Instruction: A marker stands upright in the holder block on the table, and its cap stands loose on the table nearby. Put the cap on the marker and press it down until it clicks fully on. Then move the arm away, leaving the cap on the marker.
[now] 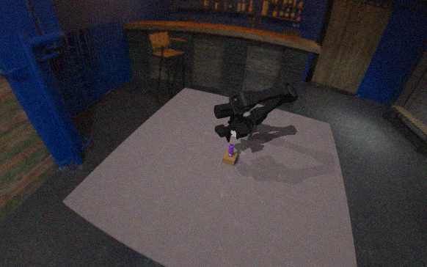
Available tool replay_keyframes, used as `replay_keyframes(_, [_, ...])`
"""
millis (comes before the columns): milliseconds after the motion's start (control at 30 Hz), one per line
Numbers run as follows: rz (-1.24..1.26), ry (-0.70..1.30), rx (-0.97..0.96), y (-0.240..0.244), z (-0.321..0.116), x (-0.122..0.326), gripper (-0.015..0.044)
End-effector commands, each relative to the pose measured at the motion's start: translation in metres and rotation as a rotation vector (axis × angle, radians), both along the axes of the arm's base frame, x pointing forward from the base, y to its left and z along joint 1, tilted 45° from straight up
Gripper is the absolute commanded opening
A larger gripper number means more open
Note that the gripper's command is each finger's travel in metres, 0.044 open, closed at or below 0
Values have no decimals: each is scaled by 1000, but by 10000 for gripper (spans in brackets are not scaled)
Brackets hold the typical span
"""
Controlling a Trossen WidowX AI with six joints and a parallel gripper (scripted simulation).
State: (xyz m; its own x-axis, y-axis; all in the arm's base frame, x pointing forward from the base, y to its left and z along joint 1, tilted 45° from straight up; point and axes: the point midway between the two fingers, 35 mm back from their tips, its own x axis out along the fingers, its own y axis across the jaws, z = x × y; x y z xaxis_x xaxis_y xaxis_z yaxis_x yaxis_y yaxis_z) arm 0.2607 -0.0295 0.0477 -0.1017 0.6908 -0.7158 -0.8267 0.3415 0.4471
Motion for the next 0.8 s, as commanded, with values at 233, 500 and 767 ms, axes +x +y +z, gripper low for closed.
replay_keyframes(233, [-611, 589, -86, 2, -6, -2, 0])
replay_keyframes(500, [-611, 589, -86, 2, -6, -2, 0])
replay_keyframes(767, [-611, 589, -86, 8, -11, -2, 0])
